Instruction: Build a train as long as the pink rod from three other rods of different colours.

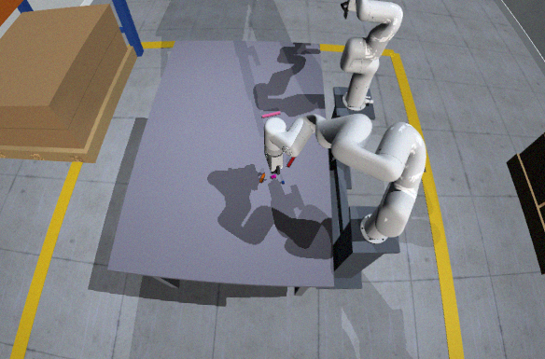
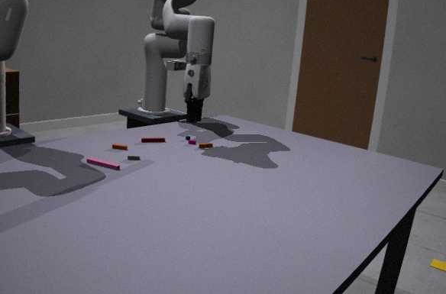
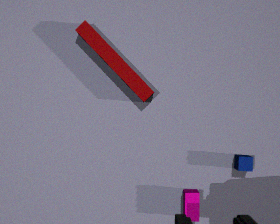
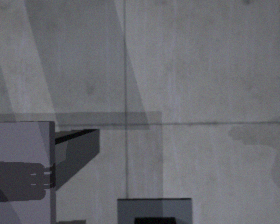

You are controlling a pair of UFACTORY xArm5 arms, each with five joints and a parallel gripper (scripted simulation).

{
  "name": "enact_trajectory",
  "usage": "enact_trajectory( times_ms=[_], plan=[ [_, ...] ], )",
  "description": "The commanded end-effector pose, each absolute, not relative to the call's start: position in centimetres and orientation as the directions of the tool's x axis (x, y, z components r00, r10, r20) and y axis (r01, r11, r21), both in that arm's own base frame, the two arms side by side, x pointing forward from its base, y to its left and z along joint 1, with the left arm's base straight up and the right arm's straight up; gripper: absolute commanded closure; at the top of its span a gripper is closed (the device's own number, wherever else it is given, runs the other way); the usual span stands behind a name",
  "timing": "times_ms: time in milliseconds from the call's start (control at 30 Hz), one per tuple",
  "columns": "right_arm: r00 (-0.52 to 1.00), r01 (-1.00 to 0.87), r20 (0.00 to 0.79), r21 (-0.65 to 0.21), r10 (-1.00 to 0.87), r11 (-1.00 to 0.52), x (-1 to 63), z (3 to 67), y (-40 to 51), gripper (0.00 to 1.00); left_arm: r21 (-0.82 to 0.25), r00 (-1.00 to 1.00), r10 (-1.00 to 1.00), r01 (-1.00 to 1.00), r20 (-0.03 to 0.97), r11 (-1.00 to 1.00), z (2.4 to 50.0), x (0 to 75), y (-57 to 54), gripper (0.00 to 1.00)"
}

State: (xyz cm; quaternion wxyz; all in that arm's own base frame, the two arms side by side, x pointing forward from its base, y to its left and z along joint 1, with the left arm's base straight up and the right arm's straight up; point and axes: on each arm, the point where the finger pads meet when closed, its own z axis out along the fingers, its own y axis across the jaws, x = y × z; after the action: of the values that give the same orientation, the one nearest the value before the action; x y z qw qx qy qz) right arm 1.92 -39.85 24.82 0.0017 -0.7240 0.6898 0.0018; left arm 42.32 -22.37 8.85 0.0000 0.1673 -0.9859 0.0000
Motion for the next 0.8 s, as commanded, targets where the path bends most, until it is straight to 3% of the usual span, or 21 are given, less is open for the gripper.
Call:
enact_trajectory(
  times_ms=[0, 767],
  plan=[
    [0.048, -0.999, 0.0, 0.0, -0.999, -0.048, 1.93, 25.0, -39.95, 0.0, -0.004, -0.944, -0.33, -0.33, -0.003, 0.944, 9.04, 42.46, -22.44, 0.74],
    [0.048, -0.999, 0.0, 0.0, -0.999, -0.048, 1.93, 25.0, -39.95, 0.0, -0.004, -0.944, -0.33, -0.33, -0.003, 0.944, 8.59, 42.46, -22.44, 0.74]
  ],
)
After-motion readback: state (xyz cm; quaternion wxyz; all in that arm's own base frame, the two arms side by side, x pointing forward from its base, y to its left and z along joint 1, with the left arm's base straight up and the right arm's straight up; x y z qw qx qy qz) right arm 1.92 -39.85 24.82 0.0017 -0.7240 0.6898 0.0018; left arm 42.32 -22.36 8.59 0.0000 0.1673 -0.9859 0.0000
